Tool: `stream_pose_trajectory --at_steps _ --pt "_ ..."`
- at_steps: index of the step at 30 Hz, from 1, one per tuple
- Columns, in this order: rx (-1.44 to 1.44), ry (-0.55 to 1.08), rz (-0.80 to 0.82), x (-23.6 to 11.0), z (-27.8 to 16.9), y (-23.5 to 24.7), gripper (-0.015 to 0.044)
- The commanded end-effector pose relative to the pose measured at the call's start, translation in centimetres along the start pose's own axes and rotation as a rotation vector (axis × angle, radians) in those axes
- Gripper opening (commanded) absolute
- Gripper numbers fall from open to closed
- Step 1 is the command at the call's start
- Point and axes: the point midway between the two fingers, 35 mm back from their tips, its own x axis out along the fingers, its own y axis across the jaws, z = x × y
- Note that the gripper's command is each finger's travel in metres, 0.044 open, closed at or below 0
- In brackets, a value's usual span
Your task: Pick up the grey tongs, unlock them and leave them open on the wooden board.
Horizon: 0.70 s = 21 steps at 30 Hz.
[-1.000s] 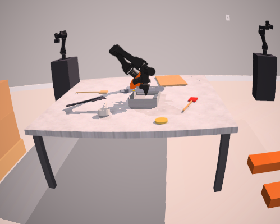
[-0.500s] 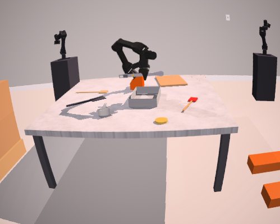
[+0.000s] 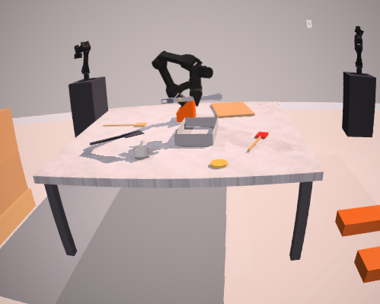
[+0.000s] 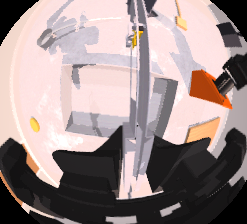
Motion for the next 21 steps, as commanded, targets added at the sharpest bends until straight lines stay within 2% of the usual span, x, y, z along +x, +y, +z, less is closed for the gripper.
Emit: stream_pose_trajectory --at_steps 1,21 --pt "-0.133 0.008 0.006 -0.3 -0.9 -0.3 -0.0150" --pt "-0.913 0.022 0.022 -1.2 -4.8 -2.4 -0.0150"
